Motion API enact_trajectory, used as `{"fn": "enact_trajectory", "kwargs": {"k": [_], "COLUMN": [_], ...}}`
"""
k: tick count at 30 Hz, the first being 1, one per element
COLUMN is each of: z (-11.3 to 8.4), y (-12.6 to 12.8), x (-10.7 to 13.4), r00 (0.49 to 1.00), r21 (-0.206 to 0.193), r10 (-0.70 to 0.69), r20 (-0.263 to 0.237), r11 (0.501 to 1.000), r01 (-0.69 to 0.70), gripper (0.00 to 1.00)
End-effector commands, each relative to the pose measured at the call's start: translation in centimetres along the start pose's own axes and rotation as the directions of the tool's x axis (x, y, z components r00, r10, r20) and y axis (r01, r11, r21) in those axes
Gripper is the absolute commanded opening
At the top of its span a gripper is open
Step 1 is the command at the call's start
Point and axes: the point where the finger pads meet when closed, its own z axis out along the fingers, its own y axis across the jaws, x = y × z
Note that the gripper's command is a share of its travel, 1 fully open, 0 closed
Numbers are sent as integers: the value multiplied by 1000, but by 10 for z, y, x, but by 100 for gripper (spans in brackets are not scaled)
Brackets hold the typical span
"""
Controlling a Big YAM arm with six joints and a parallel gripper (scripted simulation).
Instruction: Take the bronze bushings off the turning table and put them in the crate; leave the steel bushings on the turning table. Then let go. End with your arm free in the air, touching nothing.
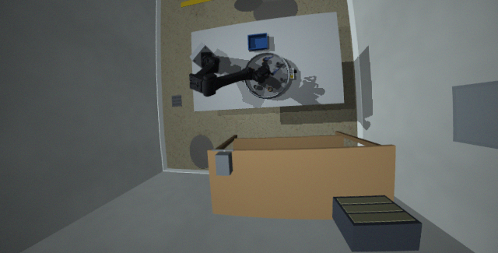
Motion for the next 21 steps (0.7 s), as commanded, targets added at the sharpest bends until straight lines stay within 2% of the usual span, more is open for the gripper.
{"fn": "enact_trajectory", "kwargs": {"k": [1, 4, 5, 7, 8, 10, 14, 18, 21], "z": [10, 10, 9, 9, 6, -4, -18, -37, -57], "y": [7, 21, 24, 24, 29, 44, 55, 65, 75], "x": [-7, 22, 28, 28, 36, 54, 68, 79, 89], "r00": [995, 958, 943, 943, 910, 857, 749, 615, 505], "r21": [-3, -1, -7, -7, -22, -65, -143, -250, -345], "r10": [-66, -97, -110, -110, -139, -174, -262, -366, -448], "r20": [-69, -269, -315, -315, -392, -486, -609, -698, -738], "r11": [998, 995, 994, 994, 990, 985, 965, 930, 893], "r01": [66, 100, 113, 113, 141, 163, 221, 269, 288], "gripper": [100, 100, 100, 100, 100, 100, 100, 100, 100]}}
